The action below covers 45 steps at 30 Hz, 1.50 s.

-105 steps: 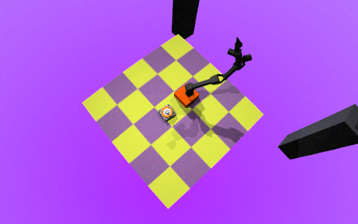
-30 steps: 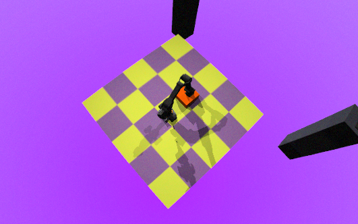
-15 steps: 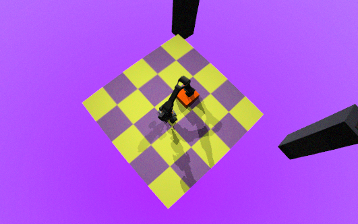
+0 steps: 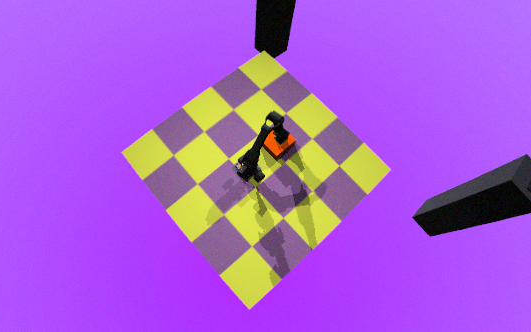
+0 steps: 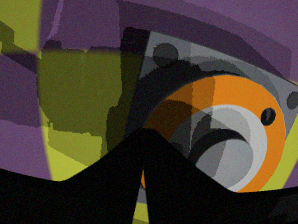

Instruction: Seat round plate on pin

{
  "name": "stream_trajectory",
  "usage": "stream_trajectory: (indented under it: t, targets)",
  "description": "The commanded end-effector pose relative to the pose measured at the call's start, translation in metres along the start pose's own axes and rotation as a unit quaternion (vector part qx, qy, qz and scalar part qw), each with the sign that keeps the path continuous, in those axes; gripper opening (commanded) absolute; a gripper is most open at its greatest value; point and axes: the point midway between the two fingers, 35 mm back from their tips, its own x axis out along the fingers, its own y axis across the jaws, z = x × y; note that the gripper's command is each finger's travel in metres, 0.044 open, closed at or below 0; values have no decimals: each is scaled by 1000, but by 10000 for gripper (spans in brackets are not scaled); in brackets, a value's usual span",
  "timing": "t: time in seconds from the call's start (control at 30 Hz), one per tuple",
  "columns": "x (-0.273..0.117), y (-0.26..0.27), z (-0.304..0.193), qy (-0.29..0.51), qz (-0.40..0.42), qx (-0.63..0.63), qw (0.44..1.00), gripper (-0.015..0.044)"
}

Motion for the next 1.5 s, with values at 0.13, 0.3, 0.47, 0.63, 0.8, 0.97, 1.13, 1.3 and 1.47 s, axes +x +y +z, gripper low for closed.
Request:
stream_trajectory:
  t: [0.13,0.3,0.47,0.63,0.8,0.97,1.13,1.3,1.47]
  targets:
    - [4,1,-9,7,0,1,1000,0]
    - [4,1,-11,7,0,1,1000,0]
    - [4,2,-13,7,0,1,1000,0]
    - [4,2,-15,7,0,1,1000,0]
    - [4,2,-17,7,0,1,1000,0]
    - [4,2,-20,7,0,1,1000,0]
    - [3,2,-23,7,0,1,1000,0]
    - [3,2,-25,7,0,1,1000,0]
    - [3,1,-29,8,0,1,1000,0]
